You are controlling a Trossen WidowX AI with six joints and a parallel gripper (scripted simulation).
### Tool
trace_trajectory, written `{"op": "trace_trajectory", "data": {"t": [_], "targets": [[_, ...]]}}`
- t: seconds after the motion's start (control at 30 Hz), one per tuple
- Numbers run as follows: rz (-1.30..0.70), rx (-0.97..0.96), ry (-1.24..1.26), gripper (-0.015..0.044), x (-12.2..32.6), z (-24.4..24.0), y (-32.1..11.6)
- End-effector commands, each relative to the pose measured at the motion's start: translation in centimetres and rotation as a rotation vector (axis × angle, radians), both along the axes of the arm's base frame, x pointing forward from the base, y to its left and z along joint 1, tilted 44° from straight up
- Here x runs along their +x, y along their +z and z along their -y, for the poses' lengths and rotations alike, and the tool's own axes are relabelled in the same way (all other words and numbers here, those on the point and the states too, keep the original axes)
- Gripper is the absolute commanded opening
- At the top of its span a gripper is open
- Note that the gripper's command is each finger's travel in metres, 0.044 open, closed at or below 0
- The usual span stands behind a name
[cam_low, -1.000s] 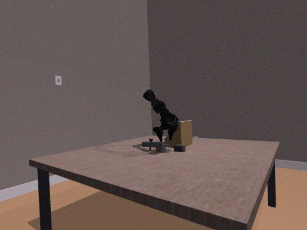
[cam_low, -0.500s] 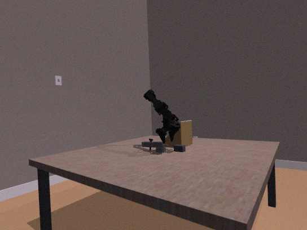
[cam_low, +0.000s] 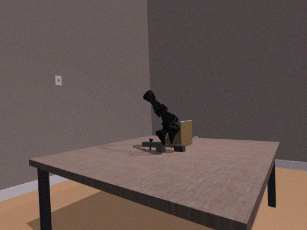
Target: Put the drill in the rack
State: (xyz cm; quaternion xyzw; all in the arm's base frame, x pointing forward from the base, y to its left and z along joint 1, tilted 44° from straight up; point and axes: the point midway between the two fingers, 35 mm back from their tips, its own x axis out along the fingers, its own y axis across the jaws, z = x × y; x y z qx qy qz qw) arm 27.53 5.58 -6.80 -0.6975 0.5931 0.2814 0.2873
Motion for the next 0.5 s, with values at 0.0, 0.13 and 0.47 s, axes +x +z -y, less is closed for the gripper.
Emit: {"op": "trace_trajectory", "data": {"t": [0.0,0.13,0.47], "targets": [[-0.006,-0.006,0.002,0.0440,0.0,0.8,-0.5],[-0.006,-0.007,0.002,0.0440,0.1,1.4,-0.8],[-0.006,-0.009,0.001,0.0440,0.2,2.8,-1.6]]}}
